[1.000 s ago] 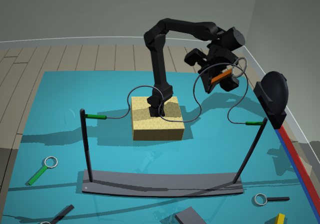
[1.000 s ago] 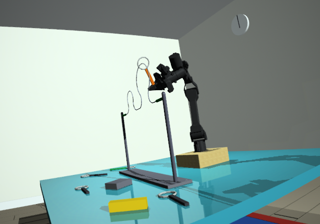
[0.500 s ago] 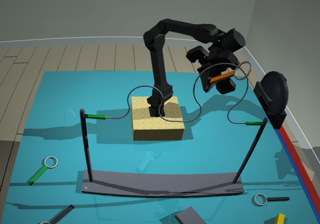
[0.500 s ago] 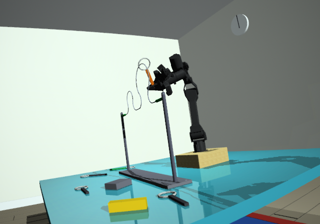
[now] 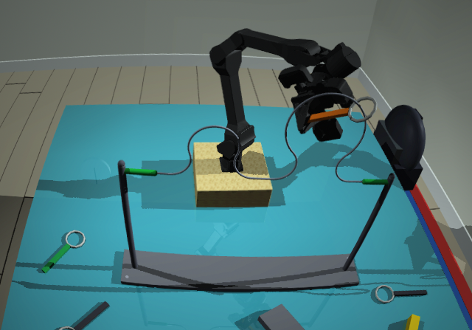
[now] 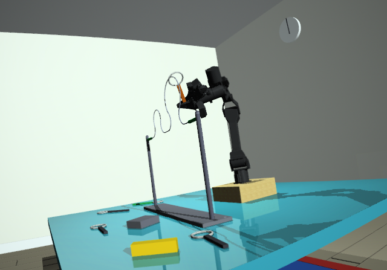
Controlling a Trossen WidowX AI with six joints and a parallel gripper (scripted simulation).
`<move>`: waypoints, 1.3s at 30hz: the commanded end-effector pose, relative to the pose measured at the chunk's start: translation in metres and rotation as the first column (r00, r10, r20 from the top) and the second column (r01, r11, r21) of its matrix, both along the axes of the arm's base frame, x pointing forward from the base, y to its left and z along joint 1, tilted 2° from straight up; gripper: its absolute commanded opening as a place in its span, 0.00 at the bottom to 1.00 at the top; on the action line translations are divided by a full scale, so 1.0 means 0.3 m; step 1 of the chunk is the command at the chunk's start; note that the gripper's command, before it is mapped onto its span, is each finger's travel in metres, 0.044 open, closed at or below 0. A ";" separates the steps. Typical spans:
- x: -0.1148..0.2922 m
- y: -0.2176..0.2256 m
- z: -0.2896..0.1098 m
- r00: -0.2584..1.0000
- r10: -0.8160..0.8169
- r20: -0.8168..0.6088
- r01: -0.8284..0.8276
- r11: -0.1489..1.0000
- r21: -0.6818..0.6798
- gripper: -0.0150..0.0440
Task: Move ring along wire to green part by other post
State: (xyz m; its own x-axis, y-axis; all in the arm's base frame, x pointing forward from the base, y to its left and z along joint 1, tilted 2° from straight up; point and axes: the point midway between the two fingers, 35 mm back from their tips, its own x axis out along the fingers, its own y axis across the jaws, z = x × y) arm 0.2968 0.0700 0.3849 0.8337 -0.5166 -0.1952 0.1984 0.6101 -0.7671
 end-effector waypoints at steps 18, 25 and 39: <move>-0.005 -0.021 0.023 1.000 -0.015 -0.026 0.008 0.965 -0.260 0.00; -0.006 -0.026 0.032 0.999 -0.020 -0.034 0.008 0.939 -0.344 0.00; -0.007 -0.032 0.051 0.998 -0.033 -0.048 0.005 0.865 -0.502 0.00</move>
